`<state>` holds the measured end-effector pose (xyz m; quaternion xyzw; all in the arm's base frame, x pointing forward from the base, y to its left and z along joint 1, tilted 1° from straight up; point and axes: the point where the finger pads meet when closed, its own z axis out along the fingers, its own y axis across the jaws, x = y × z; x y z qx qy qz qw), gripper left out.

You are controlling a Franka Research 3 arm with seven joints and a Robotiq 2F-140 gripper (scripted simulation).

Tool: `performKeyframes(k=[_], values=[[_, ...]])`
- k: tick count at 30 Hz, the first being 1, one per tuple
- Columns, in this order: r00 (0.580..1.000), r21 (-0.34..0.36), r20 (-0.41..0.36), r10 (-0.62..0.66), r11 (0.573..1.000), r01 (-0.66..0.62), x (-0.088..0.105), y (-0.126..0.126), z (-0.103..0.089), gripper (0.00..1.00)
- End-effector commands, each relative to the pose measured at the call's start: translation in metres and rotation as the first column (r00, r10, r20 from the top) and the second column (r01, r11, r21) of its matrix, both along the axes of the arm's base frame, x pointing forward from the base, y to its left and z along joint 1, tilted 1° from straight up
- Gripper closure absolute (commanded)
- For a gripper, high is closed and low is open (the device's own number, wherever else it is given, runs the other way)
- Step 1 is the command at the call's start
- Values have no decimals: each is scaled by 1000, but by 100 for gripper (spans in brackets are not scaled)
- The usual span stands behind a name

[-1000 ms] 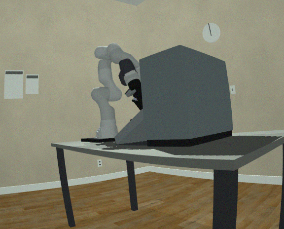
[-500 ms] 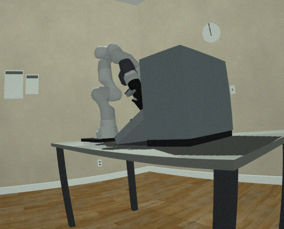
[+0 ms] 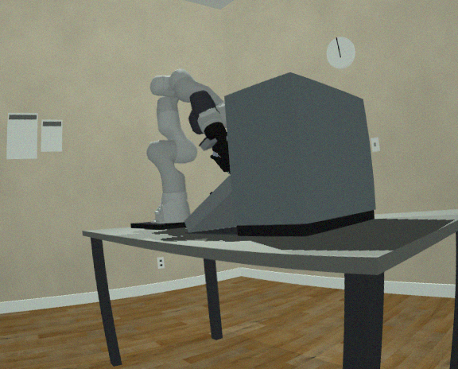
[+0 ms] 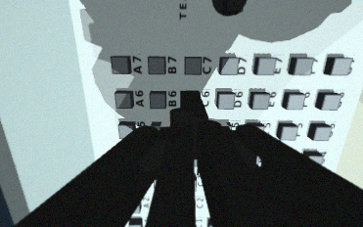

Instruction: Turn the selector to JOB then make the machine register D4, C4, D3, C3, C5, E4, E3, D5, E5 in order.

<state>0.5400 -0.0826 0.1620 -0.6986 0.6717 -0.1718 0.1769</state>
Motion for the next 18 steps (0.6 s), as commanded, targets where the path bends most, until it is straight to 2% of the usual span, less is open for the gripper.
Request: performKeyframes(k=[1,18], values=[[1000,9,-12,-12,1000,12,-5,2,1,90],[1000,9,-12,-12,1000,12,-10,2,7,90]])
